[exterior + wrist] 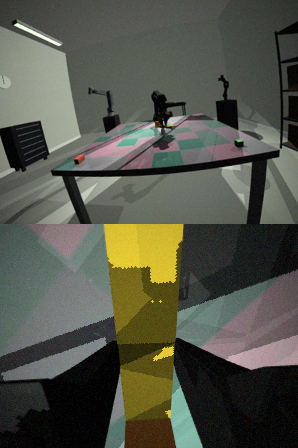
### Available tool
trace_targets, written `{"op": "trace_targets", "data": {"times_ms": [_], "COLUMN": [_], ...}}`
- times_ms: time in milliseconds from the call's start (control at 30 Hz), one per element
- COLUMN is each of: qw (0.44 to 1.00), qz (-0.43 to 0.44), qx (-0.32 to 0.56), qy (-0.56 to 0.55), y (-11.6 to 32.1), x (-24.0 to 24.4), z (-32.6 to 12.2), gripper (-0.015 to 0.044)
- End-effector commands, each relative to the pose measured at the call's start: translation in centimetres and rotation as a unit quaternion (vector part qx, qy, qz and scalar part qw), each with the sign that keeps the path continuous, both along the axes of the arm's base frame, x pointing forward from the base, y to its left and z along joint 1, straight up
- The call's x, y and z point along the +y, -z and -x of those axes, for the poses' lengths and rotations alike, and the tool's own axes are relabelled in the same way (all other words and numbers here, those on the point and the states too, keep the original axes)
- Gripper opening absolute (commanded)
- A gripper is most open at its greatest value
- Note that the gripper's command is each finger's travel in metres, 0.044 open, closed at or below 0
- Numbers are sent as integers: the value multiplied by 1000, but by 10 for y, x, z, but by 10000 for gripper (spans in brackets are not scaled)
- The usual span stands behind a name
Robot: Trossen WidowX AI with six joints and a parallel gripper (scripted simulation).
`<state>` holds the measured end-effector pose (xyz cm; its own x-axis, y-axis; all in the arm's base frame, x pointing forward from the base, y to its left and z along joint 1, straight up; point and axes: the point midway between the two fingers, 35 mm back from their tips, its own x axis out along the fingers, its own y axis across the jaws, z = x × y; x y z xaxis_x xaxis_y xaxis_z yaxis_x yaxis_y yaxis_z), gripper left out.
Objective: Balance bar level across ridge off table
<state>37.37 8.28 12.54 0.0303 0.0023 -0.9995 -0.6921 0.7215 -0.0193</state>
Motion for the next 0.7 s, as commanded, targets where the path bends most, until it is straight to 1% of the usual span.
{"op": "trace_targets", "data": {"times_ms": [0, 667], "qw": [1000, 1000], "qz": [-2, -2], "qx": [-1, 0], "qy": [2, 2], "y": [0, 2], "x": [0, 0], "z": [0, 0], "gripper": [0, 0]}}
